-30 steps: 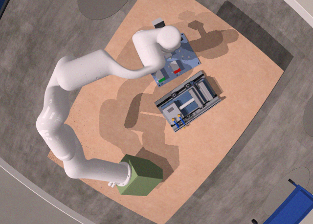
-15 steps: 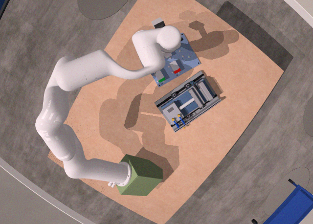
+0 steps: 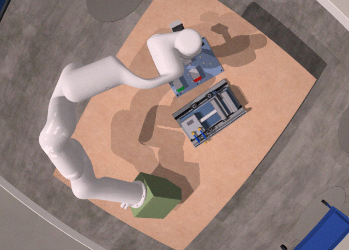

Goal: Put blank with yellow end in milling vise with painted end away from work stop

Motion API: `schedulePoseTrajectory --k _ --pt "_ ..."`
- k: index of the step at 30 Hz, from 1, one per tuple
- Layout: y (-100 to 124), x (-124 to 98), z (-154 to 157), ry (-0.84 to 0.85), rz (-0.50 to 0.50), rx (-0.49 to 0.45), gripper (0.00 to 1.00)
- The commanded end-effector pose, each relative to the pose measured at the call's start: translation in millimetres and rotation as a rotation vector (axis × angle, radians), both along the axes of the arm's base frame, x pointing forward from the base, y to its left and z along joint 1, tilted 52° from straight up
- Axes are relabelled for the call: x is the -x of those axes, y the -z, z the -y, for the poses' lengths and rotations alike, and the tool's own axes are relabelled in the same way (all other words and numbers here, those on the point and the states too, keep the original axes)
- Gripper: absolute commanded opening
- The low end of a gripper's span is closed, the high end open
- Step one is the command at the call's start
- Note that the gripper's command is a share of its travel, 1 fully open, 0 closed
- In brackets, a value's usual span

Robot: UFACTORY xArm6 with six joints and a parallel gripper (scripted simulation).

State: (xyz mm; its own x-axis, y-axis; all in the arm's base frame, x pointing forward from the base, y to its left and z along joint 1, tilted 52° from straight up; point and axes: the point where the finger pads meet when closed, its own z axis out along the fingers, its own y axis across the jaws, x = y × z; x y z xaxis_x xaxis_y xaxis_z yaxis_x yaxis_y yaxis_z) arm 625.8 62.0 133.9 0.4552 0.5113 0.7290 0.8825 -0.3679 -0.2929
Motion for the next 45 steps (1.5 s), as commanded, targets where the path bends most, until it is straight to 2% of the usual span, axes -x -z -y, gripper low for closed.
schedulePoseTrajectory --k 1,28,38,45 --pt "-1.9 -0.6 2.2 0.002 0.003 0.001 0.67" --pt "-2.9 0.2 3.8 0.002 0.003 0.001 0.67" --pt "15.8 -3.3 -19.5 0.002 0.003 0.001 0.67" --pt "15.8 -3.3 -19.5 0.002 0.003 0.001 0.67"
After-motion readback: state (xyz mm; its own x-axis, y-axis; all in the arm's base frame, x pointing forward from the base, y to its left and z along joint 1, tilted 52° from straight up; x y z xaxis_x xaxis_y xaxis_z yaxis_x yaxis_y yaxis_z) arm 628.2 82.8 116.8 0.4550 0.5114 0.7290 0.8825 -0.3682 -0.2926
